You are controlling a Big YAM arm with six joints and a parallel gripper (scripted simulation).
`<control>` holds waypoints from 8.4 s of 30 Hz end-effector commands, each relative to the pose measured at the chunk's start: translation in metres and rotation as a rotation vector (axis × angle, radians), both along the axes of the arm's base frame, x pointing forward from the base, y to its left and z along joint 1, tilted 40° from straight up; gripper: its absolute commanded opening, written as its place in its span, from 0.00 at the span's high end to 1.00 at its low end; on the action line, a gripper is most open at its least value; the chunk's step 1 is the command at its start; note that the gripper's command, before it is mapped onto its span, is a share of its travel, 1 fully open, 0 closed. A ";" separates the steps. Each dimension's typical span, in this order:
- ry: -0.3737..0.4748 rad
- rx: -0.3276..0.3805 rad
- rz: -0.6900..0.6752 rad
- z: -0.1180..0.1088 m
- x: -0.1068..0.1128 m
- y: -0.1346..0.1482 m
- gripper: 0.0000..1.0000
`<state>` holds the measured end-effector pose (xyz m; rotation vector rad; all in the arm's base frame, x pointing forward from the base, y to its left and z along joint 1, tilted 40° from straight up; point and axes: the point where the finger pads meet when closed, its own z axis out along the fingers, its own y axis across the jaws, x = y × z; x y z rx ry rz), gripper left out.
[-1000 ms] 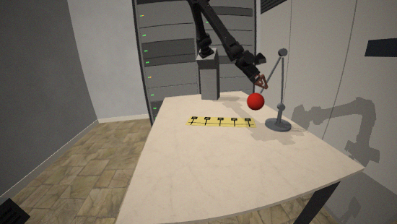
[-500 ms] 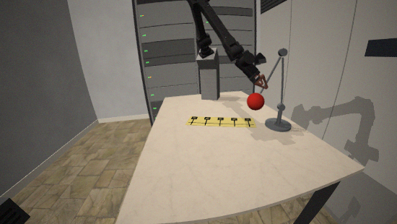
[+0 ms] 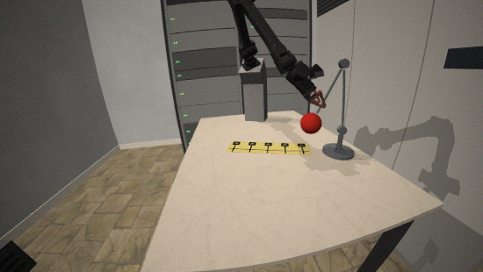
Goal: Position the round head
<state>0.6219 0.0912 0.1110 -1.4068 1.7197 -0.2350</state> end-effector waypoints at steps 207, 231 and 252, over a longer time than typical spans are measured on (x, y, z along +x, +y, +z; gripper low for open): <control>-0.017 0.010 0.014 -0.028 0.001 -0.088 1.00; -0.017 0.010 0.014 -0.020 -0.001 -0.092 1.00; -0.015 0.016 0.028 -0.017 -0.002 -0.084 0.00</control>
